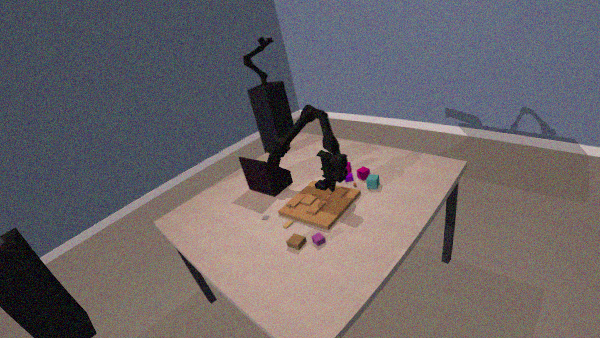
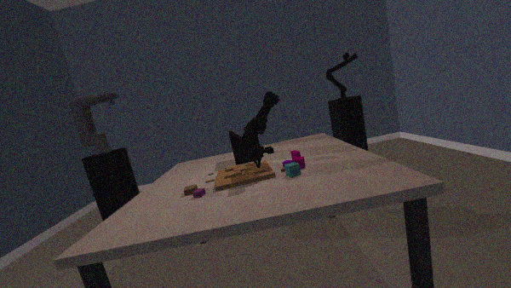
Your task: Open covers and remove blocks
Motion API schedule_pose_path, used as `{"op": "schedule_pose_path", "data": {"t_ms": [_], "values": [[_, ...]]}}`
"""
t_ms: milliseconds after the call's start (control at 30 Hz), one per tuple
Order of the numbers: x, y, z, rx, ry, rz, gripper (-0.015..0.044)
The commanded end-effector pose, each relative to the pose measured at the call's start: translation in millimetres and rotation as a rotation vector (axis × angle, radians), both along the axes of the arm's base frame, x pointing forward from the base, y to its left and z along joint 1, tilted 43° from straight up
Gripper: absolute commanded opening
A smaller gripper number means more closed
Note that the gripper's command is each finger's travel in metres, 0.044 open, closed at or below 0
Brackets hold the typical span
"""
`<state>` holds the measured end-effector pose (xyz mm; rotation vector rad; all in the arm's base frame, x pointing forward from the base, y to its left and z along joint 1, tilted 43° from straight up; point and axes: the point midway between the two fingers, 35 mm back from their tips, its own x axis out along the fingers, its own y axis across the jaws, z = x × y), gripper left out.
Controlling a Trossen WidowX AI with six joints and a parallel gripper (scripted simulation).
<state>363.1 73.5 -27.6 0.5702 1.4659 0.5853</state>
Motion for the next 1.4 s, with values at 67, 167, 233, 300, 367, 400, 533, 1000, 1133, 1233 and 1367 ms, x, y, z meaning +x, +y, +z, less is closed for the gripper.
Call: {"op": "schedule_pose_path", "data": {"t_ms": [67,167,233,300,367,400,533,1000,1133,1233,1367], "values": [[7.4,0.3,1.1,0.004,-0.002,-0.003,0.0],[10.5,0.4,1.2,0.004,-0.003,-0.003,0.0],[12.5,0.4,1.2,0.004,-0.003,-0.003,0.0],[14.5,0.5,1.3,0.004,-0.003,-0.003,0.0],[16.5,0.5,1.3,0.004,-0.003,-0.003,0.0],[17.5,0.5,1.3,0.004,-0.003,-0.003,0.0],[21.6,0.6,1.4,0.004,-0.003,-0.003,0.0],[35.7,1.1,1.5,0.004,-0.004,-0.003,0.0],[39.7,1.3,1.5,0.004,-0.004,-0.003,0.0],[42.6,1.5,1.5,0.004,-0.004,-0.003,0.0],[46.6,1.7,1.5,0.004,-0.005,-0.003,0.0]]}}
